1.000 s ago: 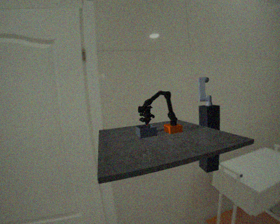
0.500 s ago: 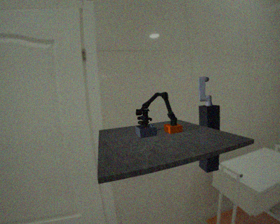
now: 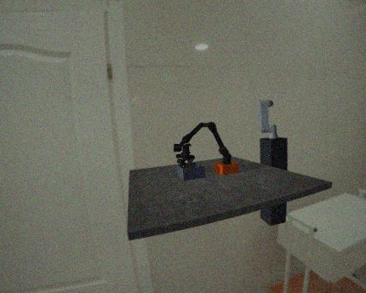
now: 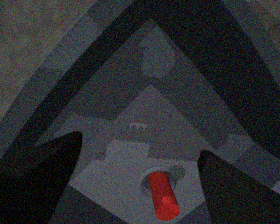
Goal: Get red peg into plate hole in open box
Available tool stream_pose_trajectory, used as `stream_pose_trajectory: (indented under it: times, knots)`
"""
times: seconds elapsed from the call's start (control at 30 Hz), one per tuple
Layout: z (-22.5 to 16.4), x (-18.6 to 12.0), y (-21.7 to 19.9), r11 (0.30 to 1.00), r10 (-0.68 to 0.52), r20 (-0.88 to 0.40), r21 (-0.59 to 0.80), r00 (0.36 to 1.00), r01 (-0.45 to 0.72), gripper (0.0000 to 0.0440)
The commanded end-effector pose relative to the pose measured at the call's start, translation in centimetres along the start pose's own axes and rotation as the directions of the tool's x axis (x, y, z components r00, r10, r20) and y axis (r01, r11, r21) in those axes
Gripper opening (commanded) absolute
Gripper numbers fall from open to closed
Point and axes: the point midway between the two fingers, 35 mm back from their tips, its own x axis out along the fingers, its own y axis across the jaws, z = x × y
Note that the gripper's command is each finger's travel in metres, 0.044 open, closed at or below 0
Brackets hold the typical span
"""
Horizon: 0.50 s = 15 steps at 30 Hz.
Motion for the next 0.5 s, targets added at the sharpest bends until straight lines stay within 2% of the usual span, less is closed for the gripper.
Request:
stream_pose_trajectory:
  times: [0.0,0.07,0.37,0.47]
  knots:
    - [0.9,-0.5,1.0,1.0,0.029,-0.011,-0.005,1.0,-0.029,0.0413]
    - [1.5,-0.9,1.8,0.999,0.054,-0.018,-0.002,0.998,-0.054,0.044]
    - [3.7,-3.1,5.5,0.984,0.179,-0.005,-0.021,0.984,-0.179,0.044]
    - [3.8,-3.1,5.5,0.983,0.181,-0.005,-0.021,0.984,-0.181,0.044]
